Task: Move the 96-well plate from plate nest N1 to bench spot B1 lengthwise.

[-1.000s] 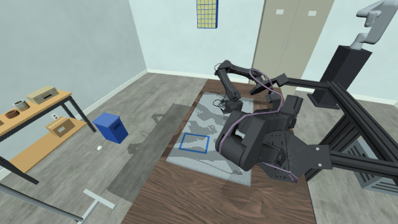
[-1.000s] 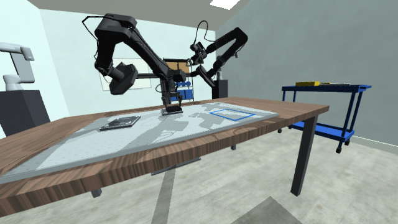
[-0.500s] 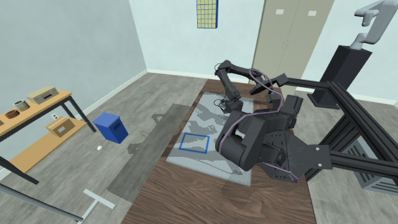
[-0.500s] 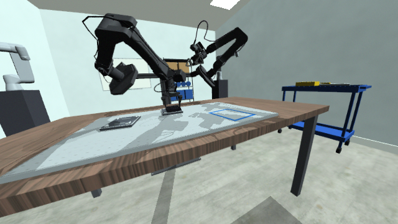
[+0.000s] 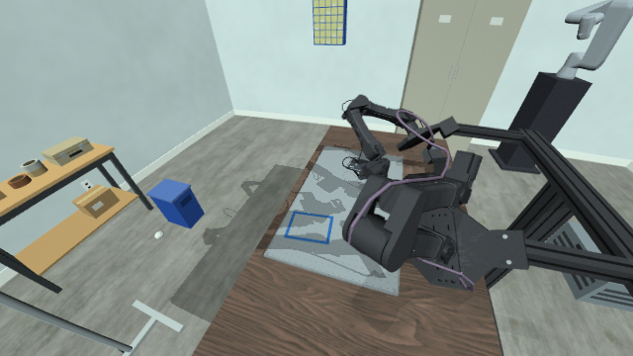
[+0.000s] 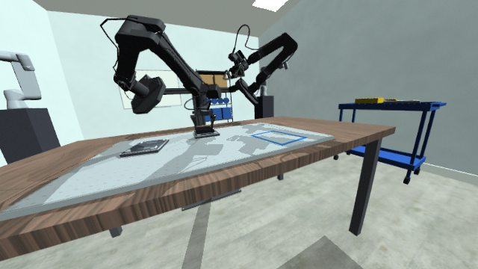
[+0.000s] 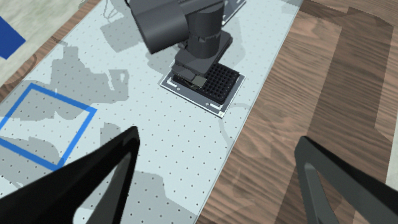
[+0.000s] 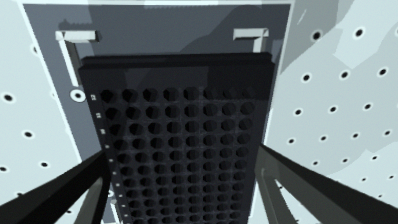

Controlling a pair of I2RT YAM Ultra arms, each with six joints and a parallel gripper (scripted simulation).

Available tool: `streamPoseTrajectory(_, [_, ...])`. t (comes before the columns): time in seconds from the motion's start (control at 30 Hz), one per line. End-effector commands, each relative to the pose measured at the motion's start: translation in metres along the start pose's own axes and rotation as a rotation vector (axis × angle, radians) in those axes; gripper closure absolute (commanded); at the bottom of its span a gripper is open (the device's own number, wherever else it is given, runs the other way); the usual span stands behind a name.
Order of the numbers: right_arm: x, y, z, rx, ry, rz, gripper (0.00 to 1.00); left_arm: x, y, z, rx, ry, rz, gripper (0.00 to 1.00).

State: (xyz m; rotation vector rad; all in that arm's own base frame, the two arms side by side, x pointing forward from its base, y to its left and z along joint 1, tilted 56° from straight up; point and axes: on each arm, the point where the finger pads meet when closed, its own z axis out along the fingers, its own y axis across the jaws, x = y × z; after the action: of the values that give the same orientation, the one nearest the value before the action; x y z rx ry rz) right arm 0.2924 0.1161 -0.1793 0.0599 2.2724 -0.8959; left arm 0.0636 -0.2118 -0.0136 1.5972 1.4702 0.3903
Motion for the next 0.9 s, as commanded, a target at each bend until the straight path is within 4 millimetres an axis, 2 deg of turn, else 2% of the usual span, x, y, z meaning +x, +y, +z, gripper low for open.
streamPoseTrajectory(0.0, [0.007, -0.005, -0.007, 0.010, -0.018, -0.032, 0.22, -0.009, -0.002, -0.002, 0.000, -0.011, -0.007, 0.00])
streamPoseTrajectory(0.4, [0.005, -0.002, -0.006, 0.004, -0.010, -0.019, 0.22, -0.009, -0.002, -0.002, 0.000, -0.011, -0.007, 0.00])
streamPoseTrajectory(0.53, [0.013, -0.006, -0.008, 0.009, 0.011, -0.038, 0.22, -0.009, -0.002, -0.002, 0.000, -0.011, -0.007, 0.00])
streamPoseTrajectory(0.7, [0.001, 0.002, -0.025, -0.032, -0.011, -0.020, 0.22, -0.009, -0.002, -0.002, 0.000, -0.011, -0.007, 0.00])
streamPoseTrajectory(0.87, [0.000, 0.003, -0.026, -0.037, -0.016, -0.018, 0.22, -0.009, -0.002, -0.002, 0.000, -0.011, -0.007, 0.00])
